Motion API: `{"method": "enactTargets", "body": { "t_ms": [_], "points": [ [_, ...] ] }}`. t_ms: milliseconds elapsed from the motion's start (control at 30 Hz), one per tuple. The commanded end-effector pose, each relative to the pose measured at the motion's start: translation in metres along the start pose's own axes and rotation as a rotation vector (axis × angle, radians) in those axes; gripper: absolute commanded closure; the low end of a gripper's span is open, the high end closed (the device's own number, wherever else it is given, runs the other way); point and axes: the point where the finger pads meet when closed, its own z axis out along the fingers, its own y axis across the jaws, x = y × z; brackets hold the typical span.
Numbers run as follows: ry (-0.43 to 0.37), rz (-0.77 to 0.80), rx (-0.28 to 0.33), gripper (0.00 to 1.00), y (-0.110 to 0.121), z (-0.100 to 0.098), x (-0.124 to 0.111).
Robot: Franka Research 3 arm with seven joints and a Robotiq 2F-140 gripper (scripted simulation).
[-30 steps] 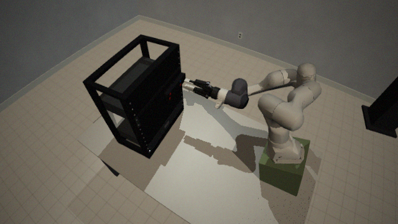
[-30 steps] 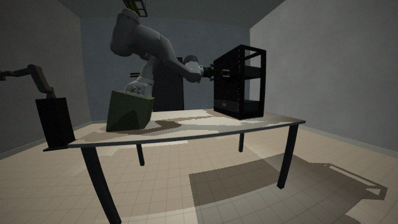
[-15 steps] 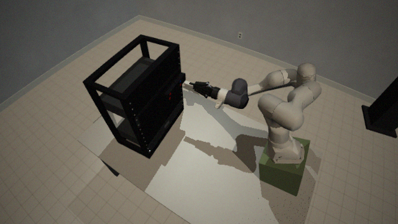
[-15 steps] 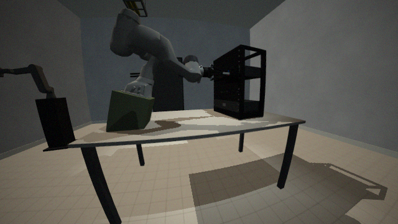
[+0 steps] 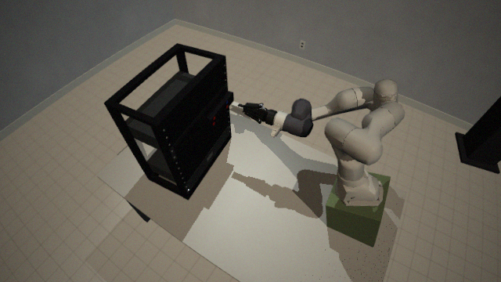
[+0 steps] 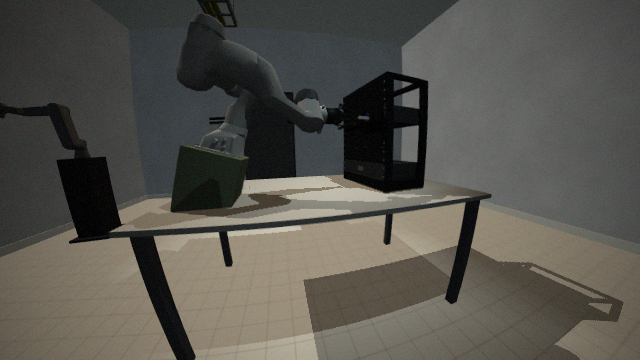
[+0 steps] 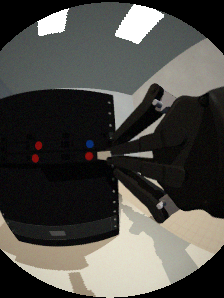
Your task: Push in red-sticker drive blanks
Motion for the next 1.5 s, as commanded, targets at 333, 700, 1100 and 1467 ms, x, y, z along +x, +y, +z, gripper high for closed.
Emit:
{"method": "enactTargets", "body": {
  "t_ms": [333,700,1100,1467],
  "points": [
    [0.0,0.0,-0.001,1.0,0.0,-0.012,0.047],
    [0.0,0.0,-0.001,1.0,0.0,-0.025,0.1],
    [0.0,0.0,-0.001,1.0,-0.001,-0.03,0.122],
    [0.0,0.0,-0.001,1.0,-0.001,0.005,0.122]
  ]
}}
